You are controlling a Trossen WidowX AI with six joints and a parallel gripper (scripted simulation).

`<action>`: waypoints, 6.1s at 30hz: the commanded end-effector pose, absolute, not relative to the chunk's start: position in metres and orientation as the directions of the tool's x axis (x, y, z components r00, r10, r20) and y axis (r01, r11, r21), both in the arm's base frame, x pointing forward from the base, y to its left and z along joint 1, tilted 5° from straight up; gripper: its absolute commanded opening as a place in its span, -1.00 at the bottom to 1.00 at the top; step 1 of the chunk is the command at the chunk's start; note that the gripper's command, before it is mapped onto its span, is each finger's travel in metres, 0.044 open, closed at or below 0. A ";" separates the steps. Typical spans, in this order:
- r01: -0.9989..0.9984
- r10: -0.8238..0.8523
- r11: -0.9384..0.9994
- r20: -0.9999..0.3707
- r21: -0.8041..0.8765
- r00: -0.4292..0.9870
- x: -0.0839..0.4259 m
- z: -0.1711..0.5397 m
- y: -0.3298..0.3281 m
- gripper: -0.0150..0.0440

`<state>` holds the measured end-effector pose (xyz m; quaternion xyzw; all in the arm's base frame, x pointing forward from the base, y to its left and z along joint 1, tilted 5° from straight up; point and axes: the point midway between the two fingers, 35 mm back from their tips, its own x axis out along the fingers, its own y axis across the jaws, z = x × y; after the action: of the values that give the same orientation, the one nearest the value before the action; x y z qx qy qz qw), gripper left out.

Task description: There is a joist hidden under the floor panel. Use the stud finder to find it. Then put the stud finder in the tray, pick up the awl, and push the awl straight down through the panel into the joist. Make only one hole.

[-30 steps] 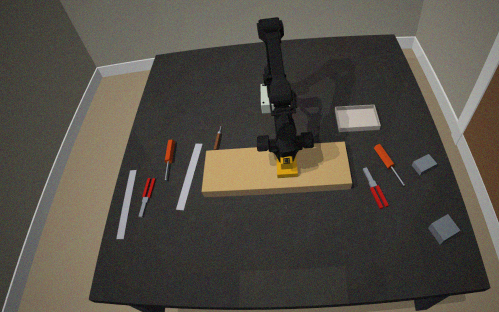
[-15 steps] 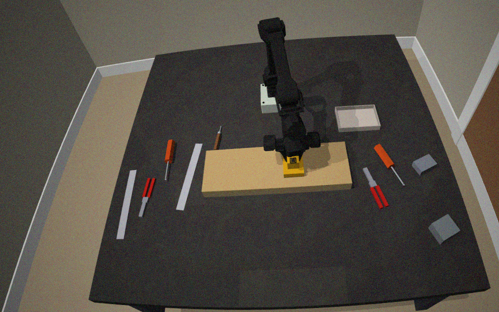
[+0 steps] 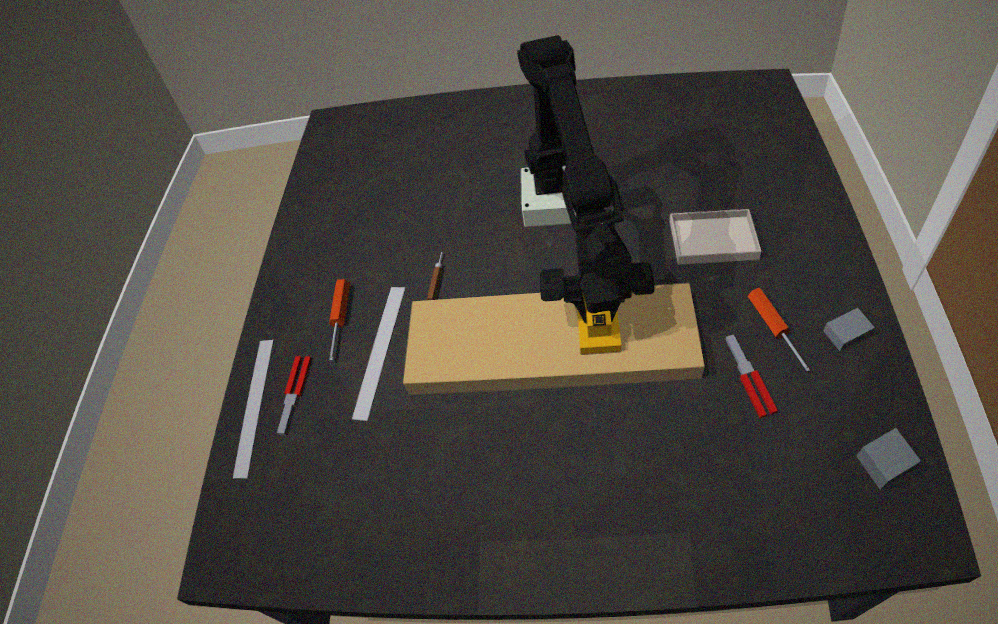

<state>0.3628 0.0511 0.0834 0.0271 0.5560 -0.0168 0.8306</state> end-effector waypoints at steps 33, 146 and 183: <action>0.060 0.007 0.998 -0.925 0.032 0.379 0.366 0.085 0.105 -0.49; 0.060 0.004 0.998 -0.925 0.029 0.379 0.364 0.084 0.076 -0.49; 0.060 -0.002 0.998 -0.925 0.023 0.379 0.361 0.082 0.021 -0.49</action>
<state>0.3613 0.0261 0.0829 0.0272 0.5565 -0.0196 0.8302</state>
